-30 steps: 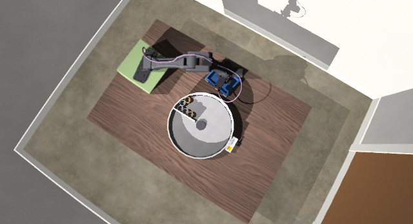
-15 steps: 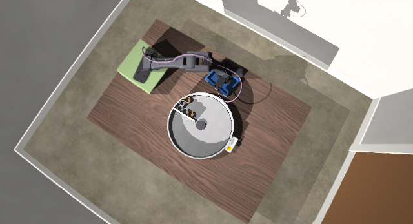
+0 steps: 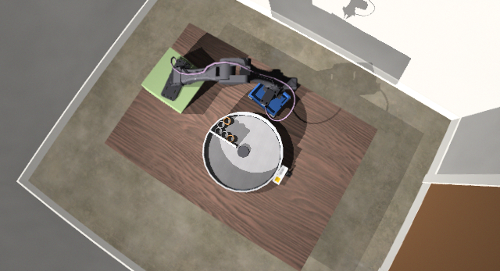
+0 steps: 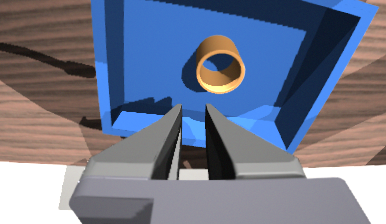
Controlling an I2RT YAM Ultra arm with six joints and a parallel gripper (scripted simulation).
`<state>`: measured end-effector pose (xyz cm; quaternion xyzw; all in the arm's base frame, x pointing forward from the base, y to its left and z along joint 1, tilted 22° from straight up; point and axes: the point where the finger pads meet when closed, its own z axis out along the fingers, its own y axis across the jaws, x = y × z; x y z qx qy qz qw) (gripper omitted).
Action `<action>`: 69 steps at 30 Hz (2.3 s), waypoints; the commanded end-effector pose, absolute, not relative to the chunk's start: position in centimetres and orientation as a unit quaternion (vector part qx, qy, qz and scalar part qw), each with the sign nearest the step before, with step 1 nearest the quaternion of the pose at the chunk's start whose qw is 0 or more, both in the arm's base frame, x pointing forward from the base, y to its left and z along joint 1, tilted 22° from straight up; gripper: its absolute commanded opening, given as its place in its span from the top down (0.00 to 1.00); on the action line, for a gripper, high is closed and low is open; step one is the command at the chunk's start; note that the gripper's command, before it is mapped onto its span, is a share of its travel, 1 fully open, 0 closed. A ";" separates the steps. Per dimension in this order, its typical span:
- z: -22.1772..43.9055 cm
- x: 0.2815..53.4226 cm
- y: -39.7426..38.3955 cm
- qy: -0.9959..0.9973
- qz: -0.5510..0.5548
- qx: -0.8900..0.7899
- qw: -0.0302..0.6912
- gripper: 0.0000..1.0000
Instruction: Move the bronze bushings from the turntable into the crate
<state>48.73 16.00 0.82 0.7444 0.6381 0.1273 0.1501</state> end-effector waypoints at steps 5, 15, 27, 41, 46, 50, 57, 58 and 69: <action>4.2 47.0 16.4 0.640 0.122 0.743 0.155 0.84; 6.6 47.2 16.6 0.638 0.136 0.741 0.159 0.84; 6.6 47.2 16.6 0.638 0.136 0.741 0.159 0.84; 6.6 47.2 16.6 0.638 0.136 0.741 0.159 0.84; 6.6 47.2 16.6 0.638 0.136 0.741 0.159 0.84; 6.6 47.2 16.6 0.638 0.136 0.741 0.159 0.84; 6.6 47.2 16.6 0.638 0.136 0.741 0.159 0.84; 6.6 47.2 16.6 0.638 0.136 0.741 0.159 0.84; 6.6 47.2 16.6 0.638 0.136 0.741 0.159 0.84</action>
